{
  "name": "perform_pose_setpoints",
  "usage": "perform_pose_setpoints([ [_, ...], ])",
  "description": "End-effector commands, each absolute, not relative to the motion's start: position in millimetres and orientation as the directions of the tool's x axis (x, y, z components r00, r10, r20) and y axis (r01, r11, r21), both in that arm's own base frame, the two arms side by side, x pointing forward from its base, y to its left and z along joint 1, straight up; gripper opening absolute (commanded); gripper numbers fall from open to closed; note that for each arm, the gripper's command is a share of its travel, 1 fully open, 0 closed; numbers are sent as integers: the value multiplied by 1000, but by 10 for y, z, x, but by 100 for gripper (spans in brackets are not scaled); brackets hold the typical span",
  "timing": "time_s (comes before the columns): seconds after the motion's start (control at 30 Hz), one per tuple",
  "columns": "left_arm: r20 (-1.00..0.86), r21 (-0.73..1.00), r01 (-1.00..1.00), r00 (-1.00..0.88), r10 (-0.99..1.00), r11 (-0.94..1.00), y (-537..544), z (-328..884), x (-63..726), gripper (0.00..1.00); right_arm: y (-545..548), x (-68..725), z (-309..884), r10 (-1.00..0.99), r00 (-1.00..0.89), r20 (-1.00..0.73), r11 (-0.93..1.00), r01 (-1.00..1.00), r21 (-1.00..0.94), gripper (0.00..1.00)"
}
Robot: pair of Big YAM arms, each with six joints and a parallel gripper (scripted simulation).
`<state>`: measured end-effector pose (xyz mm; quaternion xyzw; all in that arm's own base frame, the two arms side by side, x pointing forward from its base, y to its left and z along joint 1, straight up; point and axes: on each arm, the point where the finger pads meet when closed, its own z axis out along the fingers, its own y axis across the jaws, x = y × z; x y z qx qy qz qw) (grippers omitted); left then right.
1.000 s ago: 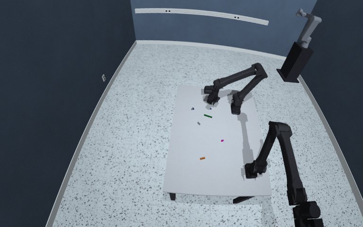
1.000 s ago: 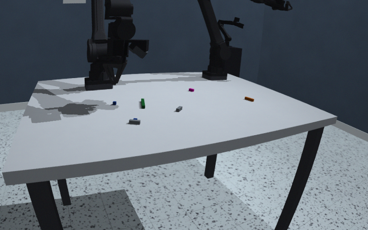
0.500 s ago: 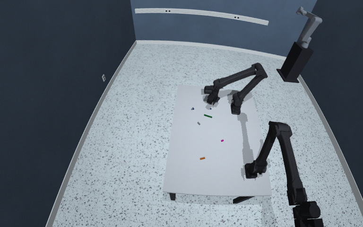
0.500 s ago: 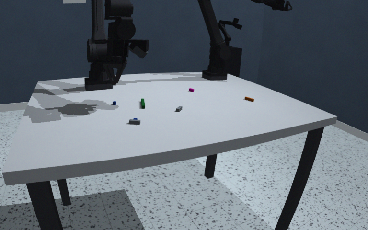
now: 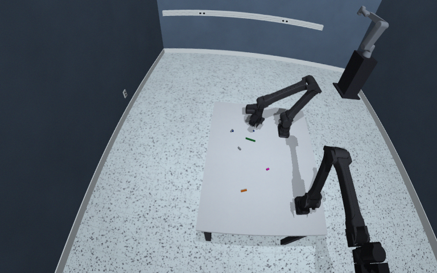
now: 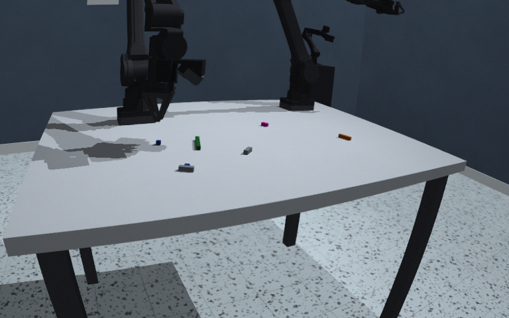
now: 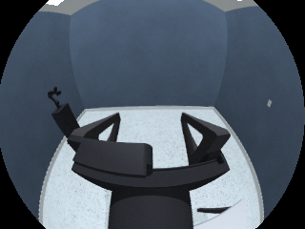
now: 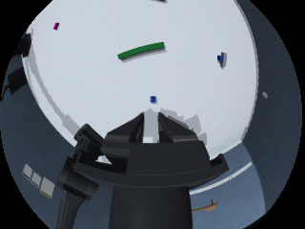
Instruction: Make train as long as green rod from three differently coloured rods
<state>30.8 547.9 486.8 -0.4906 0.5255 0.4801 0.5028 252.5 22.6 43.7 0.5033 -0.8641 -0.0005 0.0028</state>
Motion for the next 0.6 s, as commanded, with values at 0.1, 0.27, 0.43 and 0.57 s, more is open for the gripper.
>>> perform_pose_setpoints([
  [0.1,-1000,0,-999,0,0,47,5443,5005,261,100,203,2629,367,-867,-498,-10,498,-867,-11,23],
  [0.27,-1000,0,-999,0,0,47,5443,5005,261,100,199,2567,278,-868,-497,-2,497,-868,0,23],
  [0.43,-1000,0,-999,0,0,47,5443,5005,261,100,197,2568,197,-867,-498,-2,498,-867,0,23],
  [0.57,-1000,0,-999,0,0,47,5443,5005,261,100,199,2637,176,-867,-498,-10,498,-867,-11,23],
])
